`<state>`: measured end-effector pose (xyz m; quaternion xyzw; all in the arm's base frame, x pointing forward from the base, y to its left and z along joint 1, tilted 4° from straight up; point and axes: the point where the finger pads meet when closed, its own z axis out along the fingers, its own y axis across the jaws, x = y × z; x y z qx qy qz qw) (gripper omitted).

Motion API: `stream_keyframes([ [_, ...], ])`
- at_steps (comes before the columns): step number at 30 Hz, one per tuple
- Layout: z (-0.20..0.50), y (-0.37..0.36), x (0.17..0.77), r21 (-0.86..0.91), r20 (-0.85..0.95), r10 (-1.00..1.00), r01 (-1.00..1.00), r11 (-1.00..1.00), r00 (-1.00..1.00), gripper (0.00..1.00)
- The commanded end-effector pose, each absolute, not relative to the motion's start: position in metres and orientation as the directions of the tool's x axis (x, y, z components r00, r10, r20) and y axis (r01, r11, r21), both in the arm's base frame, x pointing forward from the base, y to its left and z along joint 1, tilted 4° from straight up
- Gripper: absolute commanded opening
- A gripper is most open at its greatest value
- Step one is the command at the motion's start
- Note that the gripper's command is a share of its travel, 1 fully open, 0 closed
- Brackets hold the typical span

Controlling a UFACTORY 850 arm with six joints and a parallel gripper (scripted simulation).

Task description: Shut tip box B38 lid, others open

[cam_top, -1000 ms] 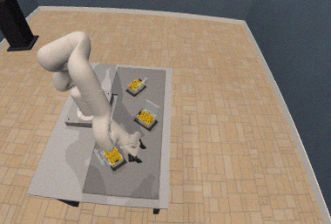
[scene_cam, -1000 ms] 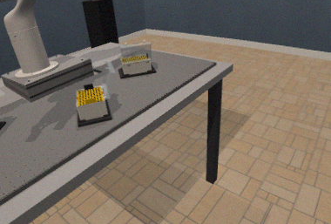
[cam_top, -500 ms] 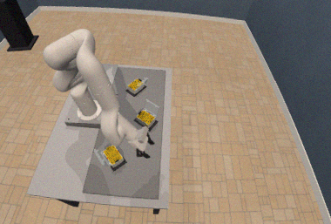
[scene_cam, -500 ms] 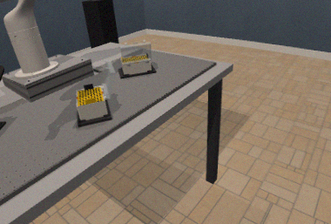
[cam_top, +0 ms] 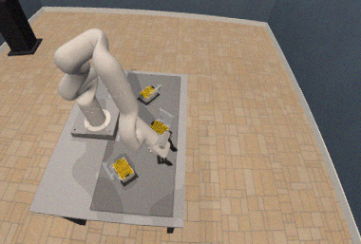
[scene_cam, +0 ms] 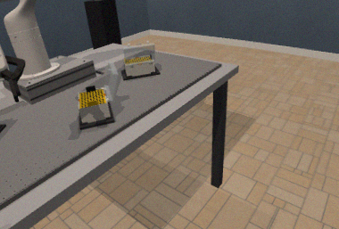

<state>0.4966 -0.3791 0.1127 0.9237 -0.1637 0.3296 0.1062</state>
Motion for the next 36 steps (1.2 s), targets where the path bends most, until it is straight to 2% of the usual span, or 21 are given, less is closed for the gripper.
stream_keyframes([
  [1,0.117,-0.372,0.512,0.083,0.67,-0.241,-0.394,-0.915,0.702,1.0],
  [36,0.144,-0.28,0.613,0.025,0.763,-0.299,-0.488,-0.872,0.573,1.0],
])
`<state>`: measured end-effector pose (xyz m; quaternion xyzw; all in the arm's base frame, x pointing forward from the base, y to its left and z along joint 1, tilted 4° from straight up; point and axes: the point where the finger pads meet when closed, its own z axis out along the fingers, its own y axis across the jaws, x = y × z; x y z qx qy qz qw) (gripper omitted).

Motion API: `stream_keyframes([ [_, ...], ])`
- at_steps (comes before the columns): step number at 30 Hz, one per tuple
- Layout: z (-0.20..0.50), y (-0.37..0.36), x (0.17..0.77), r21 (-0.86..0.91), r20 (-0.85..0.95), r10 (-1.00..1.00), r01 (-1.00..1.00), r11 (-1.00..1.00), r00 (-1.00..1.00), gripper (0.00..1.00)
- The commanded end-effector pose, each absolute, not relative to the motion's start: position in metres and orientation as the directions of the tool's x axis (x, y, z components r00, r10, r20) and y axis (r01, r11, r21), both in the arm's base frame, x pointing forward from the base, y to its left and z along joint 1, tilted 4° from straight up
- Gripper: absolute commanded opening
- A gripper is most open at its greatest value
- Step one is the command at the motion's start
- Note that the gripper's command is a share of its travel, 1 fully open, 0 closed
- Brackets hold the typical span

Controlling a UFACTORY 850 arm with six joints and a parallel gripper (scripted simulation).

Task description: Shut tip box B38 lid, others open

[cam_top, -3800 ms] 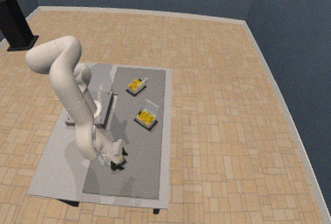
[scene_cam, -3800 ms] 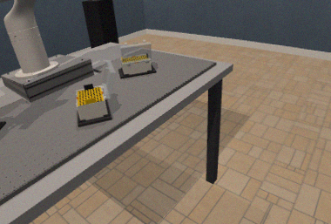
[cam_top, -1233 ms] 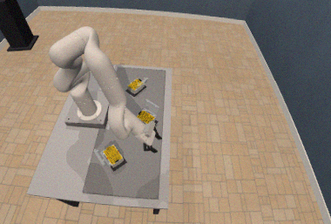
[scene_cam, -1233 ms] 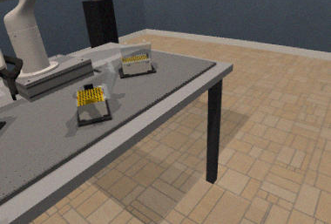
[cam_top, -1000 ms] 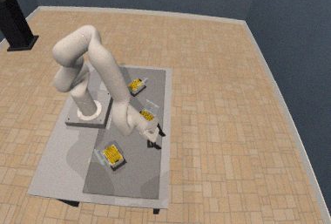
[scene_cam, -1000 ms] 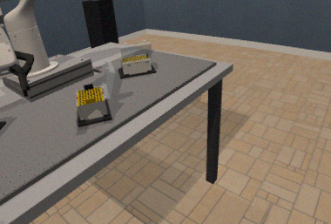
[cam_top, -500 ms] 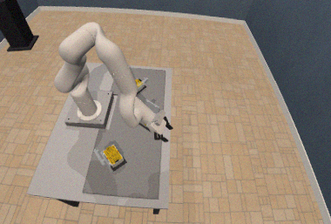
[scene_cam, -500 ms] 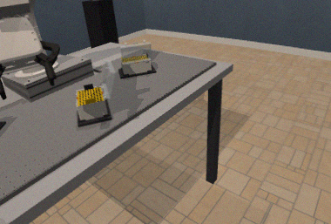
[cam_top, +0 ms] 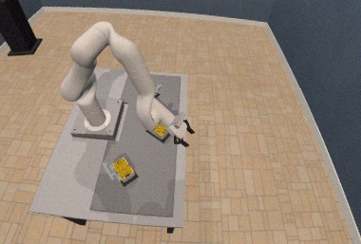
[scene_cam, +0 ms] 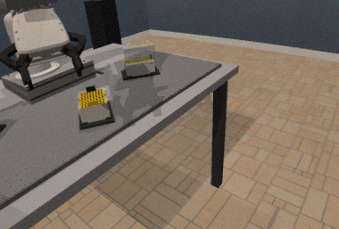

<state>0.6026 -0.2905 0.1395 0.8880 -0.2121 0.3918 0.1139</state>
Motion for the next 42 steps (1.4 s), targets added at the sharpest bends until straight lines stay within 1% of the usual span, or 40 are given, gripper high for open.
stream_keyframes([
  [1,0.145,-0.276,0.616,0.025,0.763,-0.299,-0.488,-0.872,0.573,1.0],
  [18,0.157,-0.219,0.652,-0.003,0.788,-0.325,-0.525,-0.851,0.523,1.0],
  [22,0.158,-0.213,0.654,-0.017,0.798,-0.338,-0.543,-0.84,0.499,1.0],
  [42,0.169,-0.135,0.678,-0.058,0.818,-0.381,-0.596,-0.801,0.432,1.0],
])
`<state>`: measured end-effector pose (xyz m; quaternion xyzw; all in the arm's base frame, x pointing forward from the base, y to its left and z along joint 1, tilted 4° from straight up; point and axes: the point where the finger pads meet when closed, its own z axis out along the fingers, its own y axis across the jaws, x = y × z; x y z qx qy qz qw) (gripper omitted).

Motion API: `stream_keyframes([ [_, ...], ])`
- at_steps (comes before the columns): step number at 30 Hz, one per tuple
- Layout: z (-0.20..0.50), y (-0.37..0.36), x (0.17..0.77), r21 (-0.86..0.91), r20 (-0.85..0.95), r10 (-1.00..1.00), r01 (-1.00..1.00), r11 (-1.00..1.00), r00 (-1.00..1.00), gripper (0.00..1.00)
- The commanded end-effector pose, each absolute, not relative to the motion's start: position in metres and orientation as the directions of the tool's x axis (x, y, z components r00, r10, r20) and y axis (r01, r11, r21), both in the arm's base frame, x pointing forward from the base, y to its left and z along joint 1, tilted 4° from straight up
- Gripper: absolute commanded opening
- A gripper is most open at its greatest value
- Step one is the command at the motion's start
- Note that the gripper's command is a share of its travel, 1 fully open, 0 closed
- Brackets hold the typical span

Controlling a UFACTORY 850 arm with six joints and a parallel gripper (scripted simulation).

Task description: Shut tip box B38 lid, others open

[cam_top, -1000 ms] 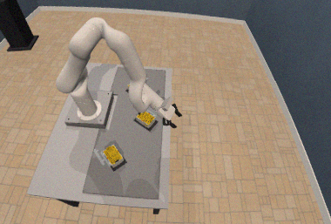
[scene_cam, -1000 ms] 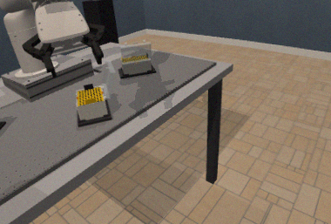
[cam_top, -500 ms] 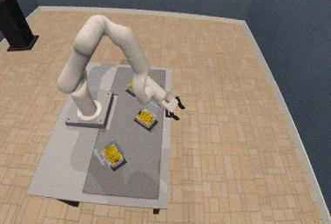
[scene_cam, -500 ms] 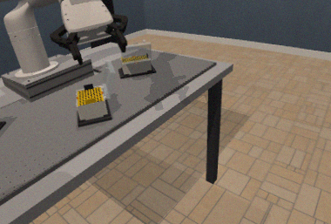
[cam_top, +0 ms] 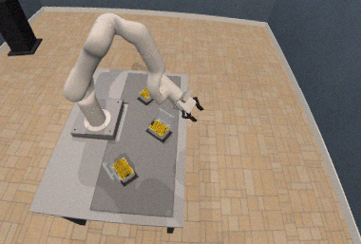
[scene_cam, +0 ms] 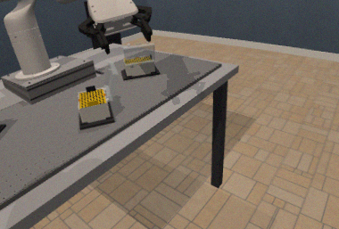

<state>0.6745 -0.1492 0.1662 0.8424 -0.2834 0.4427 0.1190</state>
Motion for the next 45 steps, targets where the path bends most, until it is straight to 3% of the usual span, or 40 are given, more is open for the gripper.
stream_keyframes([
  [1,0.17,-0.13,0.679,-0.058,0.818,-0.381,-0.596,-0.801,0.432,1.0],
  [45,0.18,0.041,0.663,-0.121,0.819,-0.469,-0.7,-0.704,0.331,1.0],
])
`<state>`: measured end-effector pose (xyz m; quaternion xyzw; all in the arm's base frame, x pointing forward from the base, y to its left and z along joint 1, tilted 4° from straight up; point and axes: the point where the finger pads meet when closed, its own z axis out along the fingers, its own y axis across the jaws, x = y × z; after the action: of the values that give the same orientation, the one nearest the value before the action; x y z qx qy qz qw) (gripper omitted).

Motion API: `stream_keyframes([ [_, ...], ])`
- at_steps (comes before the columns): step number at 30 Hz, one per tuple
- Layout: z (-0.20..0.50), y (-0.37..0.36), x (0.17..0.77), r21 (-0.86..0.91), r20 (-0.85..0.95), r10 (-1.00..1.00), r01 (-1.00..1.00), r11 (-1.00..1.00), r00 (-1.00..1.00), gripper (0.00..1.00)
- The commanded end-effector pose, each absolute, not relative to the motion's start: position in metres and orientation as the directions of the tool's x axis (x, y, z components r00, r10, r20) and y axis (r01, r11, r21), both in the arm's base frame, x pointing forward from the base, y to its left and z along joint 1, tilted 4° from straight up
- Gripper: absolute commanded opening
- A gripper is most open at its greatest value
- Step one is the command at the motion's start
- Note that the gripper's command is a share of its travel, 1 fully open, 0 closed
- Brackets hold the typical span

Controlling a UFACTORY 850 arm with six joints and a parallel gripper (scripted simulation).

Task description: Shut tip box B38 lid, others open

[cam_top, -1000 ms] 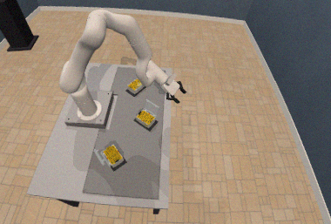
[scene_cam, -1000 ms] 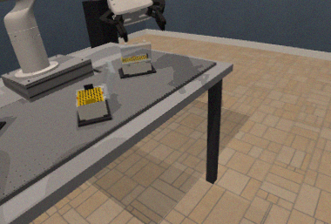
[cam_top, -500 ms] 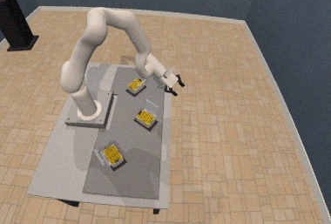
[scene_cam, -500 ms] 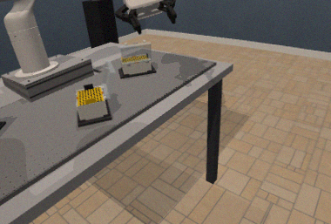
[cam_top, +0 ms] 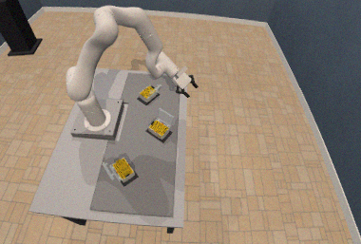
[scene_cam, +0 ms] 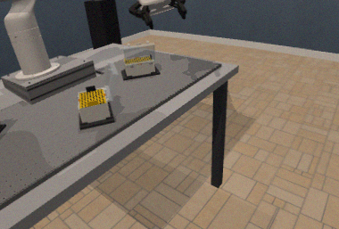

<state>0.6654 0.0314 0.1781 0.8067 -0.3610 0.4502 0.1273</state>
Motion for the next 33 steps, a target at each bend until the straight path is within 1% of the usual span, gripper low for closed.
stream_keyframes([
  [1,0.18,0.046,0.661,-0.126,0.815,-0.484,-0.717,-0.686,0.319,1.0],
  [20,0.179,0.108,0.633,-0.131,0.804,-0.512,-0.75,-0.648,0.302,1.0],
  [33,0.176,0.16,0.599,-0.126,0.79,-0.539,-0.783,-0.609,0.293,1.0],
])
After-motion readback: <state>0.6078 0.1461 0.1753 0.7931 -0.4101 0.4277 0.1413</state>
